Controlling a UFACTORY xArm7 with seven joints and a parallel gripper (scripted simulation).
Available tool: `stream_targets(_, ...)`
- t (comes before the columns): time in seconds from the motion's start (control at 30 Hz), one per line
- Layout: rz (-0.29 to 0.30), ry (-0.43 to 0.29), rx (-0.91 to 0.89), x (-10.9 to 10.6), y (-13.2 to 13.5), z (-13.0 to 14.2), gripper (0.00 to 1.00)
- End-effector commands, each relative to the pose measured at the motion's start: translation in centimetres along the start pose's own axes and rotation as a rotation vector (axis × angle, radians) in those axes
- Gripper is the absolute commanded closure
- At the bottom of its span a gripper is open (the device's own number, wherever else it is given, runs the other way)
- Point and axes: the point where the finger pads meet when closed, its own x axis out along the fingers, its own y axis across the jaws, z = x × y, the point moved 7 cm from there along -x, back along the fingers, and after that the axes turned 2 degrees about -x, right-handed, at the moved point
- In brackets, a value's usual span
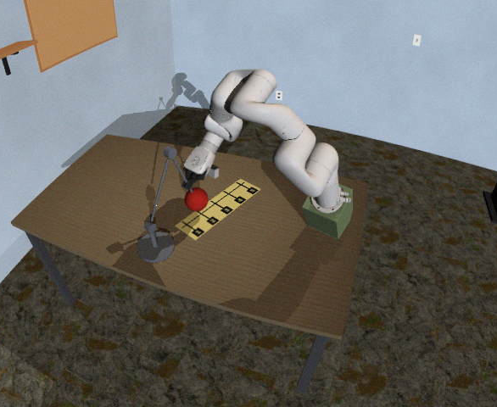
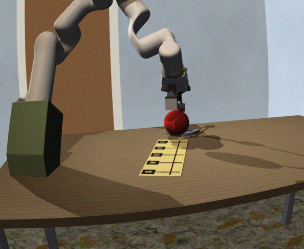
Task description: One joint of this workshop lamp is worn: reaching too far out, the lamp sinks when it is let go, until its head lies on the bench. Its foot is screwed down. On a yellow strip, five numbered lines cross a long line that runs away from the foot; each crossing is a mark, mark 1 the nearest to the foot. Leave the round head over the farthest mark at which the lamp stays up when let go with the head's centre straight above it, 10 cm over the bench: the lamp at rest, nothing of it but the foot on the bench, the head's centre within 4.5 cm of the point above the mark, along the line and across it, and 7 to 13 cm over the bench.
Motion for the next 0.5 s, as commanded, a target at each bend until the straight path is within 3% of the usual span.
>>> stream_targets(0.0, -0.001, 0.001, -0.006, -1.03, -0.25, -0.75, 1.00)
stream_targets(0.47, 0.000, 0.001, -0.006, -1.35, -0.28, -1.07, 1.00)
